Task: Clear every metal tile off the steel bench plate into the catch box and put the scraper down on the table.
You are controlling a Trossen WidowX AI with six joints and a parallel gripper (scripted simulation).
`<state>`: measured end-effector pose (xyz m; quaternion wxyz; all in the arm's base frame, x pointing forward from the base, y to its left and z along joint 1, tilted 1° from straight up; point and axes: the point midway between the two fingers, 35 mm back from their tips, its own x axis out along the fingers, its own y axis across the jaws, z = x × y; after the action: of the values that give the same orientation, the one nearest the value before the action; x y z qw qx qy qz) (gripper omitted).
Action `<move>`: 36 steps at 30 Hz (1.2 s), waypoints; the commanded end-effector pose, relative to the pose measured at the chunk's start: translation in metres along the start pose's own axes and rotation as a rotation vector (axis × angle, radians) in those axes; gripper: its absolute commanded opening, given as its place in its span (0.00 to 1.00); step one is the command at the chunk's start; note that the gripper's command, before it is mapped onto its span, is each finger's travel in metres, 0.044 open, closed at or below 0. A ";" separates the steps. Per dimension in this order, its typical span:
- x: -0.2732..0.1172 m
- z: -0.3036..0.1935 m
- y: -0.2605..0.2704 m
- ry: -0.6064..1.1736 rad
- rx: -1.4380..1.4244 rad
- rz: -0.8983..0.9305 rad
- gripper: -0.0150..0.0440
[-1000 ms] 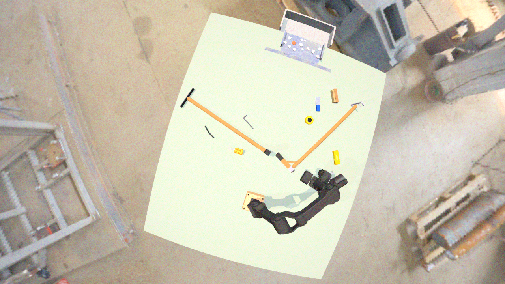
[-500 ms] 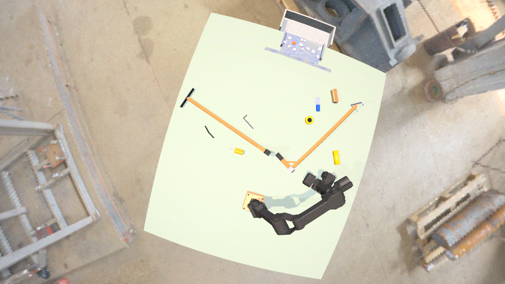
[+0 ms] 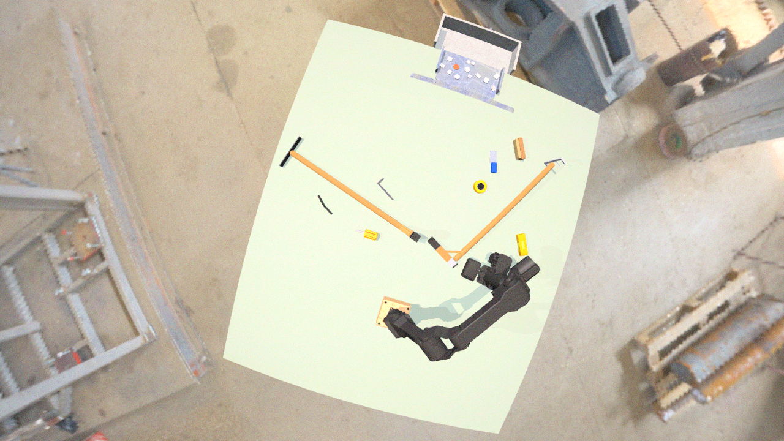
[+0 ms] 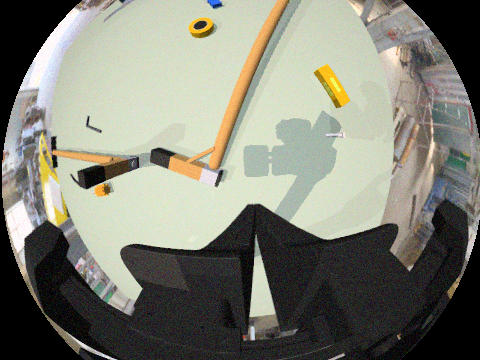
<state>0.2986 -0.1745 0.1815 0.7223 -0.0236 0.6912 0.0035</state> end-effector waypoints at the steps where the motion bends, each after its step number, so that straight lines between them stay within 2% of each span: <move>1: 0.001 0.008 0.013 -0.002 -0.047 0.013 0.25; 36: 0.012 0.083 0.138 -0.007 -0.447 0.022 0.25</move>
<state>0.3731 -0.0426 0.1701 0.7040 -0.1652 0.6731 0.1551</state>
